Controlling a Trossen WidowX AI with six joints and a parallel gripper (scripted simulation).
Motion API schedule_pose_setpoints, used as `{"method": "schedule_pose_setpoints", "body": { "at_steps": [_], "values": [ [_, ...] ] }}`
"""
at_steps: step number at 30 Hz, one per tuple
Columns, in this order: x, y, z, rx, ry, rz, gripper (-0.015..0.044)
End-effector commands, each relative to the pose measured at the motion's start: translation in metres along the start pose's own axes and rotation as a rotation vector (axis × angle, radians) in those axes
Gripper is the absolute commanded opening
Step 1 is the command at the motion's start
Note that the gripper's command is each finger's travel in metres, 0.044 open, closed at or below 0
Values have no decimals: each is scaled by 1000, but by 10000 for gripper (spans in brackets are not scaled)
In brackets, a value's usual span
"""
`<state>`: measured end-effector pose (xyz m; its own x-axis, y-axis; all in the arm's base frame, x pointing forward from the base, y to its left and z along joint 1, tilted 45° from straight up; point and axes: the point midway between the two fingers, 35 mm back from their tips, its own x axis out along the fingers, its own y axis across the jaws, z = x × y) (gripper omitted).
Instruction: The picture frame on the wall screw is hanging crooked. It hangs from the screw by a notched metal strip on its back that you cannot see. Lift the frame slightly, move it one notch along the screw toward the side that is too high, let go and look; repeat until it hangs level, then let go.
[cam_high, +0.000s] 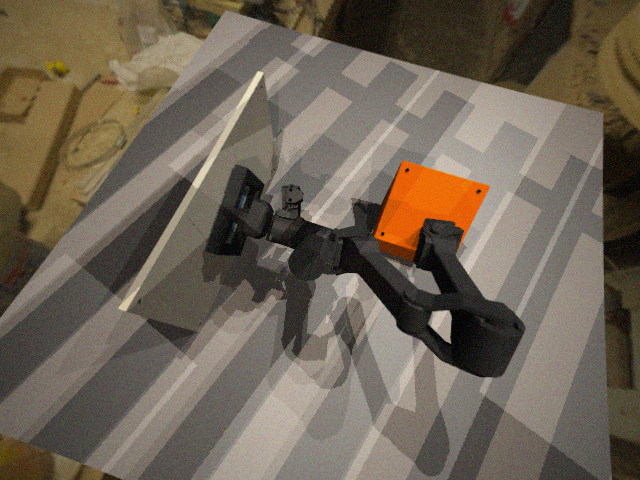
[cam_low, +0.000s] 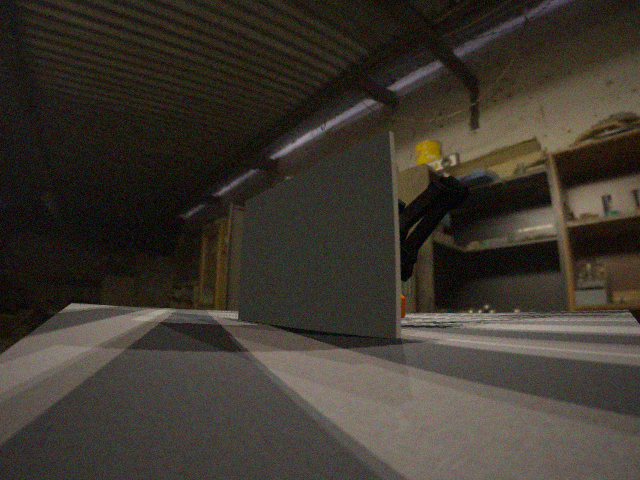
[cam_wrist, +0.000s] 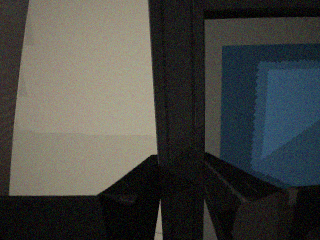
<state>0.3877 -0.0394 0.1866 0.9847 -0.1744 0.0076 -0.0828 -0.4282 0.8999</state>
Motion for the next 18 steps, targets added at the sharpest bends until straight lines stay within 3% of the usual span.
{"method": "schedule_pose_setpoints", "body": {
  "at_steps": [1,18],
  "values": [
    [0,0,0,31,2,-2,0],
    [0,1,0,120,3,-1,0]
  ]
}}
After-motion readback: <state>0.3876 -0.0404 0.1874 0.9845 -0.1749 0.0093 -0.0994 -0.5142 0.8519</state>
